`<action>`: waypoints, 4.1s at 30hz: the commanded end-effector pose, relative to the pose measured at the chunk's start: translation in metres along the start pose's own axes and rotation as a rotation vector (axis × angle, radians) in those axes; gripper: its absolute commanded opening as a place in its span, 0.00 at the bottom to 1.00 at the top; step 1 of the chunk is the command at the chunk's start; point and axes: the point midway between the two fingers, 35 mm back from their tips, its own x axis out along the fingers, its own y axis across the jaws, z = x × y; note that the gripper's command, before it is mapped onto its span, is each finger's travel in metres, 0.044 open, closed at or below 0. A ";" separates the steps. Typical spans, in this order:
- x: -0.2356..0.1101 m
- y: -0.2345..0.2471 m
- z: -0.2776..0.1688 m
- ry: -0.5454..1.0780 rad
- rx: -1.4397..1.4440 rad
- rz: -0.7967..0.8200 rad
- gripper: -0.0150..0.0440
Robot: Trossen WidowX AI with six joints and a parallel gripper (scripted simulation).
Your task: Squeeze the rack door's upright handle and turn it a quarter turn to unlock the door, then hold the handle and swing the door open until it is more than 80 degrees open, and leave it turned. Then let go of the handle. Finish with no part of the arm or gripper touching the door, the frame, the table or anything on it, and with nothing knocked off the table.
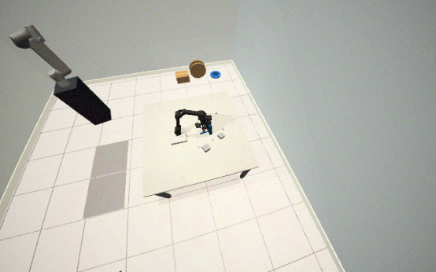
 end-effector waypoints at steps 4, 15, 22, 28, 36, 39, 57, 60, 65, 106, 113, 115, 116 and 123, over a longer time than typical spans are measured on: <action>0.000 -0.001 0.000 -0.003 -0.207 -0.003 0.74; 0.000 -0.001 0.000 -0.003 -0.207 -0.003 0.67; 0.000 -0.001 0.000 -0.003 -0.207 -0.003 0.60; 0.000 -0.001 0.000 -0.003 -0.207 -0.003 0.53; 0.000 -0.001 0.000 -0.003 -0.207 -0.003 0.44; 0.000 -0.001 0.000 -0.003 -0.207 -0.003 0.40; 0.000 0.003 0.002 -0.003 -0.135 -0.002 0.28; 0.000 0.005 0.003 -0.003 -0.070 -0.002 0.28; 0.000 0.011 0.004 -0.003 0.037 -0.001 0.28; 0.001 0.083 0.056 -0.006 0.766 0.007 0.28; 0.001 0.092 0.069 -0.006 0.859 0.008 0.28; 0.001 0.094 0.073 -0.007 0.886 0.009 0.28; 0.001 0.095 0.075 -0.007 0.900 0.009 0.28; 0.001 0.102 0.087 -0.007 0.988 0.010 0.28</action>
